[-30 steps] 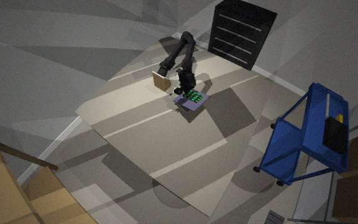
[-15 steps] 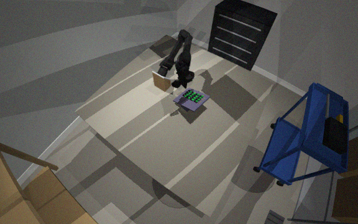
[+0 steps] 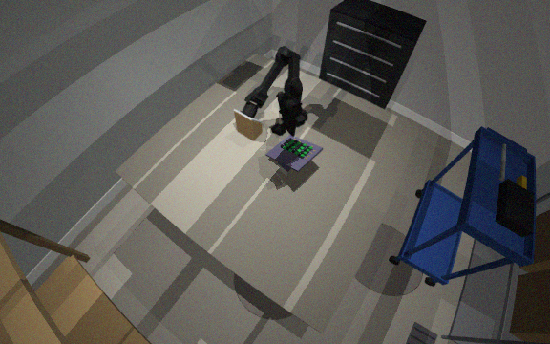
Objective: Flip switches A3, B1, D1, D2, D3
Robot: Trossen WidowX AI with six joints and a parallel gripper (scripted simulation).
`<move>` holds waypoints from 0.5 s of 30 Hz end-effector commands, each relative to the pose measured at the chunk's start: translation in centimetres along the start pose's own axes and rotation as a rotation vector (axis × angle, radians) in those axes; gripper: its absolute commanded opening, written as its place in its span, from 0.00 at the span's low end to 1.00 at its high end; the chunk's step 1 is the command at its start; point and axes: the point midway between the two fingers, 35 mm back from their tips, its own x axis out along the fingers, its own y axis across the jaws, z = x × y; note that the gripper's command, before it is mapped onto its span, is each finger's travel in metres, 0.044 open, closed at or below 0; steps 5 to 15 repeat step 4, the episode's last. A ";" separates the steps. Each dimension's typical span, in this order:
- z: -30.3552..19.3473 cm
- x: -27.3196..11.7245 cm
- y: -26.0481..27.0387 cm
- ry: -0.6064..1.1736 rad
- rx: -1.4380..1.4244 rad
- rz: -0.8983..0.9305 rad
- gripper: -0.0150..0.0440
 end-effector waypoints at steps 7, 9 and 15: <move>0.2 -0.1 0.1 -0.002 0.006 0.003 0.25; 0.2 -0.1 0.1 -0.002 0.006 0.003 0.25; 0.2 -0.1 0.1 -0.002 0.006 0.003 0.25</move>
